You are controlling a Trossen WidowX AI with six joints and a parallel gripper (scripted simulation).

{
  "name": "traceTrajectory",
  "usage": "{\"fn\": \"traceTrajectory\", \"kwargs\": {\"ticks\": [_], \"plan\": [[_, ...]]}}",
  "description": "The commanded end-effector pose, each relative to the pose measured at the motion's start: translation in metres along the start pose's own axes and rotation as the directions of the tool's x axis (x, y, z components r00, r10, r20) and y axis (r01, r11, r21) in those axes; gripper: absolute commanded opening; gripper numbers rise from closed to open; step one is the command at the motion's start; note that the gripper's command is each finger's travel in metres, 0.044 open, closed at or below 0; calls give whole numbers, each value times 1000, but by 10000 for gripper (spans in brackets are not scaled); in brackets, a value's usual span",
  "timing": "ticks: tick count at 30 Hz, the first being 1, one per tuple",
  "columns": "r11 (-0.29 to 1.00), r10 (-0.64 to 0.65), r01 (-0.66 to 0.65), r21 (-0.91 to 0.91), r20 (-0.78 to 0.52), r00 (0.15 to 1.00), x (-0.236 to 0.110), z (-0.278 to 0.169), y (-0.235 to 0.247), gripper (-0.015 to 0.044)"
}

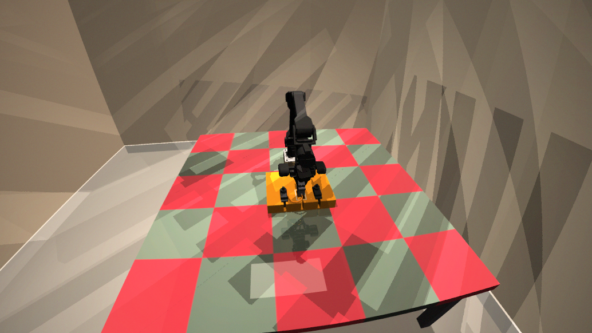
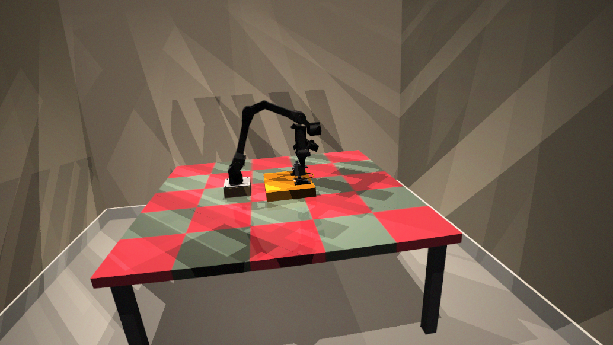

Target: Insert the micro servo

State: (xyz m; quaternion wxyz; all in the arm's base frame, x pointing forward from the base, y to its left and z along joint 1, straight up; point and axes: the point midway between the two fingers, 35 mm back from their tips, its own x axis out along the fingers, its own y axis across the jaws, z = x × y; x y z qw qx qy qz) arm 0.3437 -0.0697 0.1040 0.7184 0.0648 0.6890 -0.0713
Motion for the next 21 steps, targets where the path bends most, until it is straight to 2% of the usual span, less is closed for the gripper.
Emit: {"fn": "traceTrajectory", "kwargs": {"ticks": [1, 21], "plan": [[1000, 4, -4, -3, -2, 1000, 8, 0, 1, 0], [1000, 4, -4, -3, -2, 1000, 17, 0, 1, 0]]}}
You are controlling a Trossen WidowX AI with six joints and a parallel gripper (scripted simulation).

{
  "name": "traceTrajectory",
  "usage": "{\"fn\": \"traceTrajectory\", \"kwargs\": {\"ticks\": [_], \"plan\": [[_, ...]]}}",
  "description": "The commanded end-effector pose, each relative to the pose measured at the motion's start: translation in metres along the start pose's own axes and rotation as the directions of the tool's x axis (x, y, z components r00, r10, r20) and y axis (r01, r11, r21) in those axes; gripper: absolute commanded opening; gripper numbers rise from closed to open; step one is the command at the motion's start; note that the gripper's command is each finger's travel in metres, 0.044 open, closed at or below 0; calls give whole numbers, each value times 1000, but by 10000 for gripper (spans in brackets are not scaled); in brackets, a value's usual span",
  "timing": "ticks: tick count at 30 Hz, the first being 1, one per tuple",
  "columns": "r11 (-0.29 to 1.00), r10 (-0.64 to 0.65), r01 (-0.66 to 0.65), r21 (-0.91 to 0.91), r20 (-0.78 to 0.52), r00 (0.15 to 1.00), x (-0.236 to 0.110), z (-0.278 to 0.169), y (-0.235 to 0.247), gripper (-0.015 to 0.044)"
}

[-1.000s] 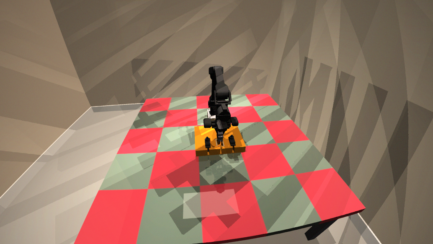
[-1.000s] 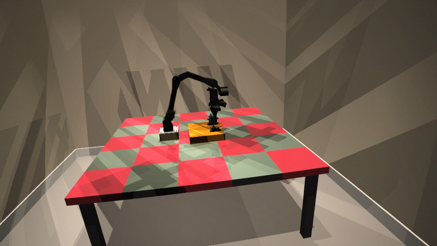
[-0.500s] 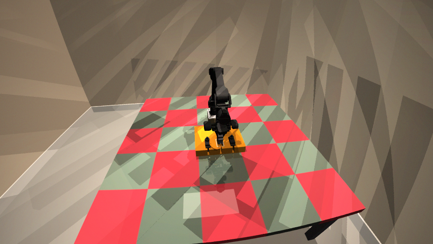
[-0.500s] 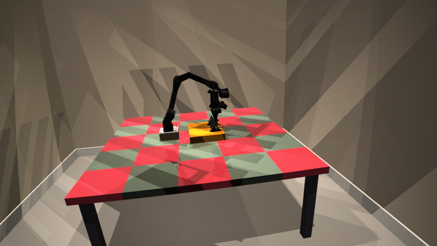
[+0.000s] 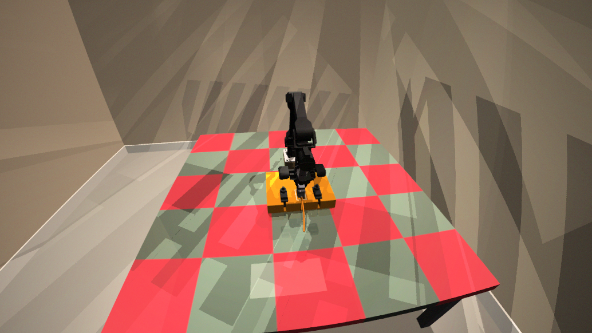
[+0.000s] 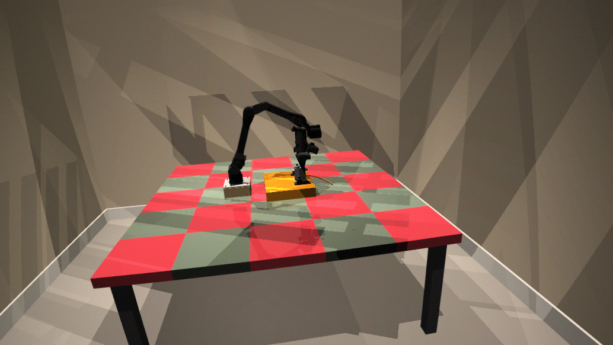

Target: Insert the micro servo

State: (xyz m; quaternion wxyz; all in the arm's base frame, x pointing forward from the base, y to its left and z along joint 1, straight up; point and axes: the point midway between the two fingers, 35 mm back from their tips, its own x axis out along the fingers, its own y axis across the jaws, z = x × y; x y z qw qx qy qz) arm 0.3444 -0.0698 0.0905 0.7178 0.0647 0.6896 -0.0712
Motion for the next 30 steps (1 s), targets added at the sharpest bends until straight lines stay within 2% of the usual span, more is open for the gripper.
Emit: {"fn": "traceTrajectory", "kwargs": {"ticks": [1, 30], "plan": [[1000, 4, -4, -3, -1, 1000, 4, 0, 1, 0], [1000, 4, -4, -3, -1, 1000, 27, 0, 1, 0]]}}
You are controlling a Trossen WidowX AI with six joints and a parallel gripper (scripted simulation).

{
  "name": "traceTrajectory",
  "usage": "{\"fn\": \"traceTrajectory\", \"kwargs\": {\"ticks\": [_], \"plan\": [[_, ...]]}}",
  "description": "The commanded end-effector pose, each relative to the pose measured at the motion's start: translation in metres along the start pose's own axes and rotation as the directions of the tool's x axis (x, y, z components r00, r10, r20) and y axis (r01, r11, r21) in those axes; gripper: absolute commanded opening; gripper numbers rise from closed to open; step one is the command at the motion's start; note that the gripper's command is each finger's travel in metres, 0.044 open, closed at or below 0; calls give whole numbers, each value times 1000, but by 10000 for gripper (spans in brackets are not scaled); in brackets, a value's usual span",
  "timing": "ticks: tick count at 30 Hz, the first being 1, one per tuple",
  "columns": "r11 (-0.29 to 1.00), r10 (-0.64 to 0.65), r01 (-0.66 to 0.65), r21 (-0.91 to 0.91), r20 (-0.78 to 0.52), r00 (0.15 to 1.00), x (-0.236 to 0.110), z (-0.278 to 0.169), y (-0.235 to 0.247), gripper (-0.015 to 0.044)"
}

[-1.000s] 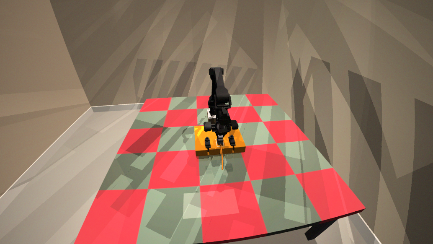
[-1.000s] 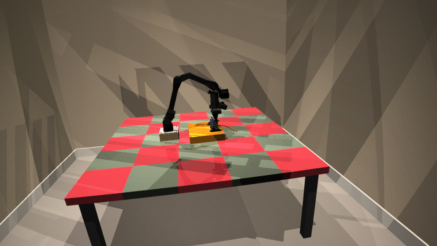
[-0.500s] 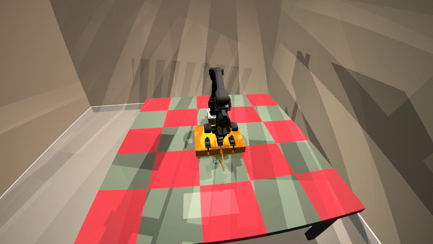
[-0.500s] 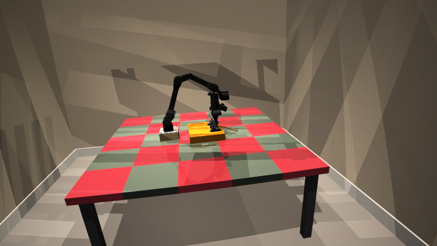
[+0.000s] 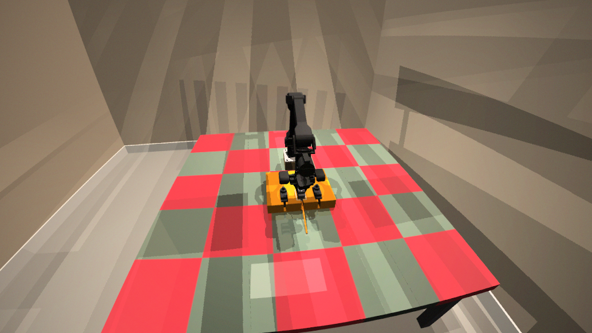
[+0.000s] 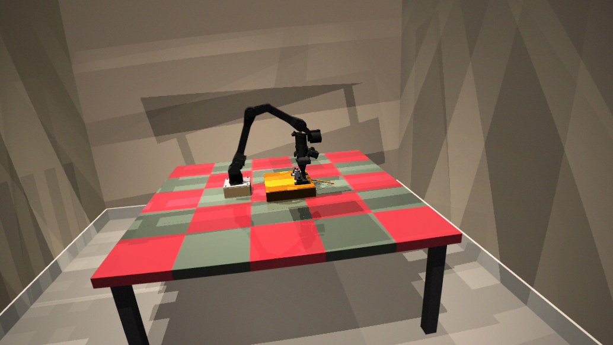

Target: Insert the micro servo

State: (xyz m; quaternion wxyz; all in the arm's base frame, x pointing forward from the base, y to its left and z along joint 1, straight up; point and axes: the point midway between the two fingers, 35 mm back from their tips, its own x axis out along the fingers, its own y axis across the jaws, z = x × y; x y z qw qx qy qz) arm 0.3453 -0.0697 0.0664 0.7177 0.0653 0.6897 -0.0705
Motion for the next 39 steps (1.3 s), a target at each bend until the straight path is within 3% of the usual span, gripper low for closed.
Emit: {"fn": "traceTrajectory", "kwargs": {"ticks": [1, 27, 34, 39], "plan": [[1000, 2, -2, -3, 0, 1000, 4, 0, 0, 0], [1000, 2, -2, -3, 0, 1000, 25, 0, 0, 0], [1000, 2, -2, -3, 0, 1000, 22, 0, 0, 184], [1000, 2, -2, -3, 0, 1000, 9, 0, 0, 187]]}}
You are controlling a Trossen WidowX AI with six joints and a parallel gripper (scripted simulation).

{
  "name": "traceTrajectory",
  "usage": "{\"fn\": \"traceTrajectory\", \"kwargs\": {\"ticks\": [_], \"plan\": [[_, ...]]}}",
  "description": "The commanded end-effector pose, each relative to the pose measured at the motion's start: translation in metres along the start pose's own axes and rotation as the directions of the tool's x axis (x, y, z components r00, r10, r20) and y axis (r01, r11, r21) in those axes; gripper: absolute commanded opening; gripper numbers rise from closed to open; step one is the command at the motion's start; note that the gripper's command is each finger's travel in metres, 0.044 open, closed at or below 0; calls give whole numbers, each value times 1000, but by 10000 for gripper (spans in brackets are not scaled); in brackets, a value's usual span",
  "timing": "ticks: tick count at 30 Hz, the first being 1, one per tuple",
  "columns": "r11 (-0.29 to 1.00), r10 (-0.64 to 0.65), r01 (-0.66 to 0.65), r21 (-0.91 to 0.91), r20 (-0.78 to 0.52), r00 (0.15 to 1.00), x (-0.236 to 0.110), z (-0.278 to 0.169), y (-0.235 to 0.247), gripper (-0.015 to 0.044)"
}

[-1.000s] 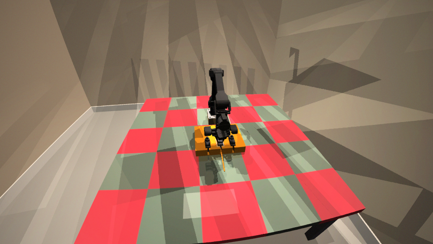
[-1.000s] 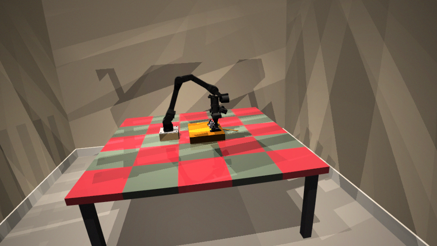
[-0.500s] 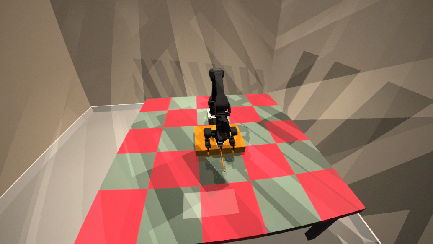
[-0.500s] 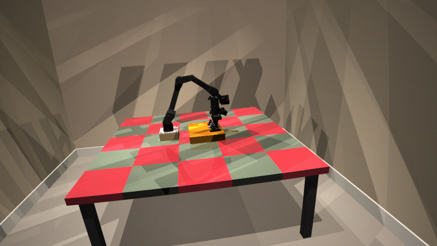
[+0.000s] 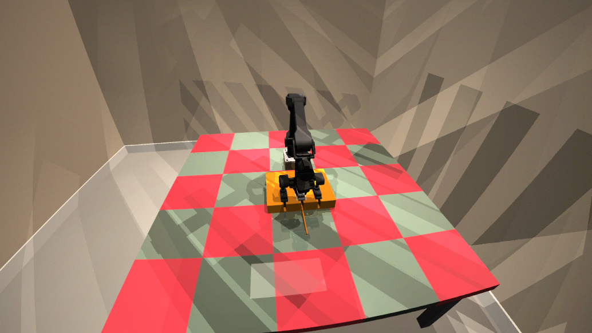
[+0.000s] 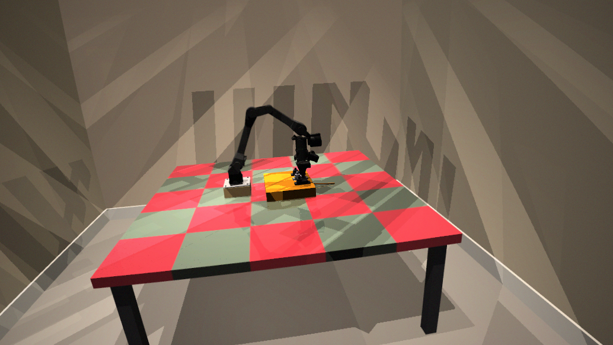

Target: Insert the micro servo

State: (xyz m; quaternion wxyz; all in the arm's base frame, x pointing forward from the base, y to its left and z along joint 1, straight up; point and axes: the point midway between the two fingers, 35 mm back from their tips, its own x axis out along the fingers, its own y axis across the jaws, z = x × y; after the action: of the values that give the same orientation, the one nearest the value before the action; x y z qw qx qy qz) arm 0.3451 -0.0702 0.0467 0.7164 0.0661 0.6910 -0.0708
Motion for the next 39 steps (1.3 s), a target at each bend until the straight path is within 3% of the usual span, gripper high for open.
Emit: {"fn": "traceTrajectory", "kwargs": {"ticks": [1, 7, 12, 17, 20, 29, 36, 39], "plan": [[1000, 2, -2, -5, 4, 1000, -20, 1, 0, 187], [1000, 1, -1, -5, 4, 1000, -32, 0, 0, 187], [1000, 0, 0, -2, 9, 1000, -48, -23, 0, 319], [1000, 1, -1, -4, -1, 1000, -82, -79, 0, 440], [1000, 1, -2, -5, -6, 1000, -94, -107, 0, 440], [1000, 1, -1, -4, -5, 1000, -97, -109, 0, 440], [1000, 0, 0, 1, 5, 1000, -143, -108, 0, 440], [1000, 0, 0, 1, 5, 1000, -145, -109, 0, 440]]}}
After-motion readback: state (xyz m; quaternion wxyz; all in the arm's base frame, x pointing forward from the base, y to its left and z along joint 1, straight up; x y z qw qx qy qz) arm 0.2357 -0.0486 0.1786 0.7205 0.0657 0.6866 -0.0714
